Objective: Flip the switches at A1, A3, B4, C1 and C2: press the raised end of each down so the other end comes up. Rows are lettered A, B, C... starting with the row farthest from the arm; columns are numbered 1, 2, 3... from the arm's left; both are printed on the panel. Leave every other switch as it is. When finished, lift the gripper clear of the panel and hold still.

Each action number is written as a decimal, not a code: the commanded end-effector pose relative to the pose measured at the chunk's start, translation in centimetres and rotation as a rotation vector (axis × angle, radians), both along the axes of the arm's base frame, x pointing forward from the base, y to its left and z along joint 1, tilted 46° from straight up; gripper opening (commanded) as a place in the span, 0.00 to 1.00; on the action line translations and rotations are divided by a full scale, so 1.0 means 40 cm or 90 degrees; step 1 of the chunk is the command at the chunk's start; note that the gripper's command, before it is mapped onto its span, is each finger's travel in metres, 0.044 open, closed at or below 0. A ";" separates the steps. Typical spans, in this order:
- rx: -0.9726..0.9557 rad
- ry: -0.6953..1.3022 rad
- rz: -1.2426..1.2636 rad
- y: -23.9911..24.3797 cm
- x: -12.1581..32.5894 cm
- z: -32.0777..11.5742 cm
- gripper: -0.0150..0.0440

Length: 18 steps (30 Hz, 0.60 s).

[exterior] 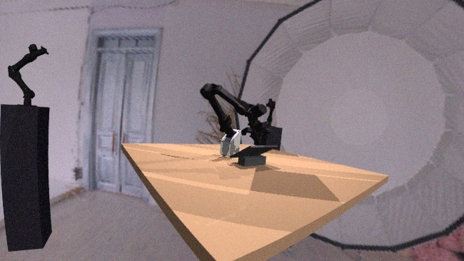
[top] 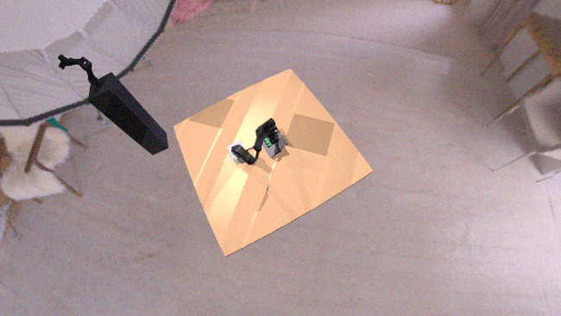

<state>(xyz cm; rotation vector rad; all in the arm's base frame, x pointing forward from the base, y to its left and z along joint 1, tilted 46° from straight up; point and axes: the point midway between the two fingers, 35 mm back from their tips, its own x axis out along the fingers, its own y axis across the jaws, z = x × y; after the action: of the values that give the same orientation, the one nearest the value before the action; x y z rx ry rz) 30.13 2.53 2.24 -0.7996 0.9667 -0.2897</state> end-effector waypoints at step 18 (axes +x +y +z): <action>0.001 0.003 0.004 -0.002 0.004 -0.006 0.25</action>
<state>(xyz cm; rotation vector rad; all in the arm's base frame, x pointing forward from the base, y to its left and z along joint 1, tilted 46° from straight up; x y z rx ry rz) 30.29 2.43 2.10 -0.7985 0.9654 -0.2892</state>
